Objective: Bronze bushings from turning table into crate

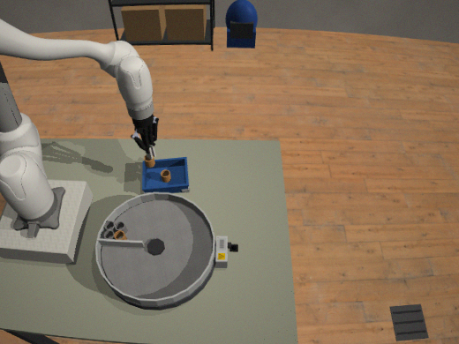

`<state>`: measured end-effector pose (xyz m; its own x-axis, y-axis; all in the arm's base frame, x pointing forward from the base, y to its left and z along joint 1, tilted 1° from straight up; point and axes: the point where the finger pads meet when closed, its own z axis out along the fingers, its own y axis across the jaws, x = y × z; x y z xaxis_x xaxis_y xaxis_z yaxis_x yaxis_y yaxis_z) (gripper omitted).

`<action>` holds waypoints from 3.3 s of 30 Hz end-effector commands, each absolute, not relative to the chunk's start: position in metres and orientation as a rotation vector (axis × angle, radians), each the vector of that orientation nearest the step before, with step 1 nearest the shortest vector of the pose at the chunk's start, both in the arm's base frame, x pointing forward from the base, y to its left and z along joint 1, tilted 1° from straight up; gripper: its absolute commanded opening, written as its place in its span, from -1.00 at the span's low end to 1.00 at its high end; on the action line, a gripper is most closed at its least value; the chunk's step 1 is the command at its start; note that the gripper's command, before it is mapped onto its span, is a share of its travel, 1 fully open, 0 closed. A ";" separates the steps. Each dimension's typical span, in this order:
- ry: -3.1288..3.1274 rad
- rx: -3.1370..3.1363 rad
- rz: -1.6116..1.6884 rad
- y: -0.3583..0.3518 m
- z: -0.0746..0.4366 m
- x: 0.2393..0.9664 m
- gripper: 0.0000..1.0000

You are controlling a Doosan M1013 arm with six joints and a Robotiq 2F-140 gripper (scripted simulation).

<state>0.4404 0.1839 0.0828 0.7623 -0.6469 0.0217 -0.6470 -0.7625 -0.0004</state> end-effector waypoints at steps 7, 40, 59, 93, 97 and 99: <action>-1.080 2.943 0.032 0.183 0.034 0.441 -1.00; -1.080 2.943 0.032 0.183 0.021 0.441 -1.00; -1.080 2.943 0.032 0.183 0.018 0.442 -1.00; -1.080 2.943 0.032 0.183 -0.021 0.442 -1.00; -1.080 2.943 0.032 0.183 -0.021 0.442 -1.00; -1.080 2.943 0.032 0.183 -0.021 0.442 -1.00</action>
<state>0.4422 0.1825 -0.0212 0.7623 -0.6469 0.0218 -0.6470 -0.7625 -0.0005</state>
